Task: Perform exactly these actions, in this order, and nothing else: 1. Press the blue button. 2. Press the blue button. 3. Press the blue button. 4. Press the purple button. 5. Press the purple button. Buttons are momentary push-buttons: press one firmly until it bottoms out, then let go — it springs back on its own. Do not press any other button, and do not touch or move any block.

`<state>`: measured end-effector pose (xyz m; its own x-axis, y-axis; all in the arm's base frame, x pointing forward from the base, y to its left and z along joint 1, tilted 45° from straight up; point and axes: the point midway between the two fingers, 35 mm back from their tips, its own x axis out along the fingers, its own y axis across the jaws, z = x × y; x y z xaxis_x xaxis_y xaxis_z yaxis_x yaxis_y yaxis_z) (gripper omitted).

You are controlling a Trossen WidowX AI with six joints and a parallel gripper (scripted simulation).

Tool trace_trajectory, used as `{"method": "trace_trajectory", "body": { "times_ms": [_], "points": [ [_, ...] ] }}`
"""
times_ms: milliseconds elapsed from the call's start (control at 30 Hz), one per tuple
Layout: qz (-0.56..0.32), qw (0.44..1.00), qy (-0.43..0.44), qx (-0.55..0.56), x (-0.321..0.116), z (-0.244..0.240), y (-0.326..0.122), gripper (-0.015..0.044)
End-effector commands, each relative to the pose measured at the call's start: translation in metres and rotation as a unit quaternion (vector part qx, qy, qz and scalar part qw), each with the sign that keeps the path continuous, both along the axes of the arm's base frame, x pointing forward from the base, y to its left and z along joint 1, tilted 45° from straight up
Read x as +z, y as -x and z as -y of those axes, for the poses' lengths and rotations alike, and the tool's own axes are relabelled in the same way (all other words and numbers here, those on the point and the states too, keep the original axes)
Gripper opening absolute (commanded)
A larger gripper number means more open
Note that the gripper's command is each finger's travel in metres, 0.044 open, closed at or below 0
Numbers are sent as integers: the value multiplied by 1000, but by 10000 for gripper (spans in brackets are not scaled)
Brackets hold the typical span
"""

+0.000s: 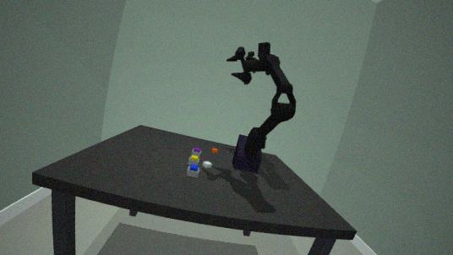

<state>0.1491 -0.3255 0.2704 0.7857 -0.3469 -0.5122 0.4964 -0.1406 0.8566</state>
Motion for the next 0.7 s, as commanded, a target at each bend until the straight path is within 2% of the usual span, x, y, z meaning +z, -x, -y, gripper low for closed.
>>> {"method": "trace_trajectory", "body": {
  "times_ms": [0, 167, 333, 500, 667],
  "points": [
    [-30, 991, -5, 129, -19, -43, -59, 400],
    [-60, 955, 0, 290, -37, -112, -115, 400],
    [-84, 891, 11, 446, -52, -191, -150, 400],
    [-101, 800, 25, 591, -66, -275, -162, 400],
    [-110, 684, 39, 720, -76, -356, -150, 400]
  ]
}}
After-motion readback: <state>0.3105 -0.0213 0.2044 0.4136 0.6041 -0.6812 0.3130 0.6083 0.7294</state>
